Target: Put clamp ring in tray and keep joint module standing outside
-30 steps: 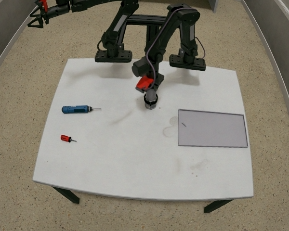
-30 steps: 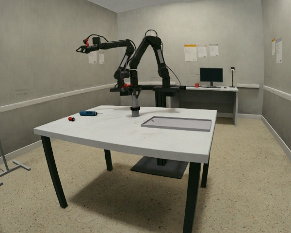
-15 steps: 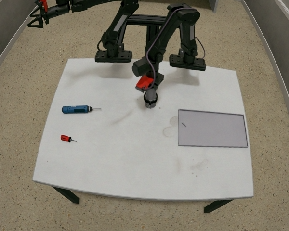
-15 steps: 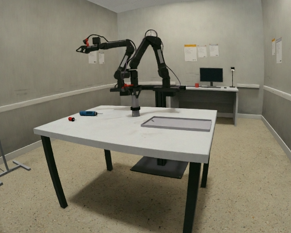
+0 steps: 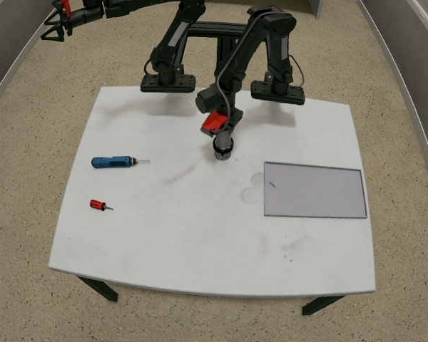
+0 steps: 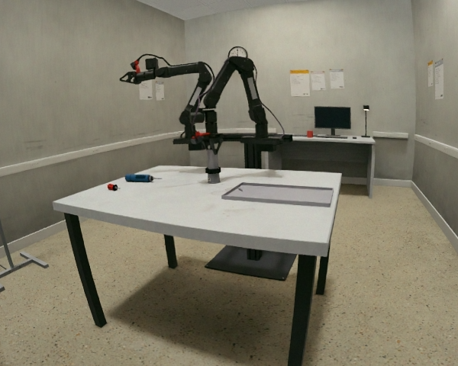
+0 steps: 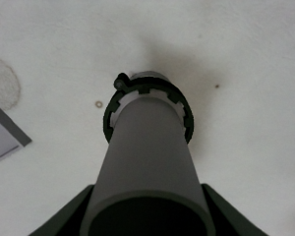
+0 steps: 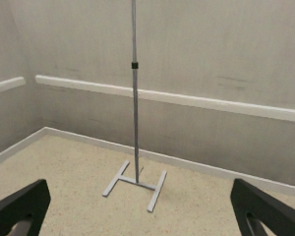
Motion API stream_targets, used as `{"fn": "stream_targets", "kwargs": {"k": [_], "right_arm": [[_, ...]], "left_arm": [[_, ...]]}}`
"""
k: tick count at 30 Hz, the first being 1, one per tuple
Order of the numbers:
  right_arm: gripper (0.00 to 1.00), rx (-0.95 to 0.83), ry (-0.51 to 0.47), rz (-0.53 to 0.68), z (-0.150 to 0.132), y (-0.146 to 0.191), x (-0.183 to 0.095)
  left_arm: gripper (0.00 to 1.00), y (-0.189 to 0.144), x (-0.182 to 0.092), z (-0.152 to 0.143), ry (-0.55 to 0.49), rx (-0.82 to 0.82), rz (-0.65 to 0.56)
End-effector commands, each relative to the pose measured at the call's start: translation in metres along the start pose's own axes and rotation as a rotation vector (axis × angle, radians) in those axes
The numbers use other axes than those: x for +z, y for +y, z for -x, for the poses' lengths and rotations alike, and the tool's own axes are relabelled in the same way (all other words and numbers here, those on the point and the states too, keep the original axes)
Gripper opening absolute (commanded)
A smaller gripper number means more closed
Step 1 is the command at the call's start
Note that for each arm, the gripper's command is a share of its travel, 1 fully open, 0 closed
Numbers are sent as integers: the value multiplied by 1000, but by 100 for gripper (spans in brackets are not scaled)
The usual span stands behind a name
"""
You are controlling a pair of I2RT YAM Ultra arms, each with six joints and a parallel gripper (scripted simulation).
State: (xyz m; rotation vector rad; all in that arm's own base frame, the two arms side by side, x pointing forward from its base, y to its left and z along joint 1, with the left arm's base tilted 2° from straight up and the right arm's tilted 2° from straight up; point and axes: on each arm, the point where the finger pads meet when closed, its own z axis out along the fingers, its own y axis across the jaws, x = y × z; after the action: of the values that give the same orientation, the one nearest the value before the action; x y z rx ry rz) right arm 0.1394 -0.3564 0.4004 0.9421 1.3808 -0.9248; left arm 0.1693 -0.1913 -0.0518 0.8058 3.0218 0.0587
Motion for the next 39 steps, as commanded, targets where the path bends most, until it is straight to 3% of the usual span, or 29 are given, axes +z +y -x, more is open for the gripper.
{"fn": "stream_targets", "kwargs": {"k": [1, 39], "right_arm": [[100, -1, -25, 1, 9, 1, -2], [100, -1, -25, 1, 9, 1, -2]], "left_arm": [[48, -10, -1, -19, 49, 17, -44], [48, -12, 0, -23, 66, 22, -53]]}}
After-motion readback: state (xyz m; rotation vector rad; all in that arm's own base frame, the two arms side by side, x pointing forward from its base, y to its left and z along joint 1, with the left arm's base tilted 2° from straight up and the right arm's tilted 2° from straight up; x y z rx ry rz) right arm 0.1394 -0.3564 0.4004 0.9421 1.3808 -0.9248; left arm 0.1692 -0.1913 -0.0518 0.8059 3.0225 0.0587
